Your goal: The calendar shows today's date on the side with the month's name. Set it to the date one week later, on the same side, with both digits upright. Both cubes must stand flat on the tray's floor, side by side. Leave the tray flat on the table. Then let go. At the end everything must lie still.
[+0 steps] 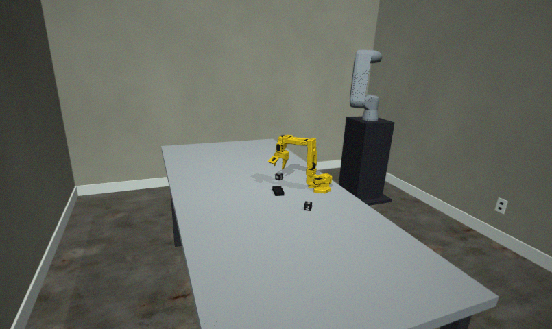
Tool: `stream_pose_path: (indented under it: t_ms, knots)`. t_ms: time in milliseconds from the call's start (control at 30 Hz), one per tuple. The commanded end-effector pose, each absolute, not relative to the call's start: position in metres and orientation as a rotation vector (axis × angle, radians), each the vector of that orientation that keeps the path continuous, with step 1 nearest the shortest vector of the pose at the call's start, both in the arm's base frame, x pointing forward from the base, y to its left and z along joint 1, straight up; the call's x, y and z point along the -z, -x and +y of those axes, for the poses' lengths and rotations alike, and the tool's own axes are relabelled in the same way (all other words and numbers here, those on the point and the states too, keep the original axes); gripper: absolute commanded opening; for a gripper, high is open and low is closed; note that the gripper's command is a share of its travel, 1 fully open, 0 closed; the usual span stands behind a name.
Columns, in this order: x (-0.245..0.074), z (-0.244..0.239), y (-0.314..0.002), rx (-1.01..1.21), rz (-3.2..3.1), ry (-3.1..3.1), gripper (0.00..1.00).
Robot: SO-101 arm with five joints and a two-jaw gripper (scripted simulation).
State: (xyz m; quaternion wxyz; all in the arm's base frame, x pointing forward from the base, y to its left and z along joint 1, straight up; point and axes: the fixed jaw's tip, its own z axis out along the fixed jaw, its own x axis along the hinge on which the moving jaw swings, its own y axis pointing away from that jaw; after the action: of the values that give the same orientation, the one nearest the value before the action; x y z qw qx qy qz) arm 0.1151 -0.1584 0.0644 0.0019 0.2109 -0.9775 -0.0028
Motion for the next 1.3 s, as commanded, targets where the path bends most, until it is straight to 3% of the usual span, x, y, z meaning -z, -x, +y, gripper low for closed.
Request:
stream_pose_path:
  t_ms: [0, 800, 1267]
  knots:
    - [-0.079, -0.164, -0.118, -0.086, -3.092, -0.668, 0.36]
    - [-0.082, -0.165, -0.118, -0.112, -3.098, -0.669, 0.36]
    - [-0.133, -0.167, -0.12, -0.559, -3.166, -0.684, 0.35]
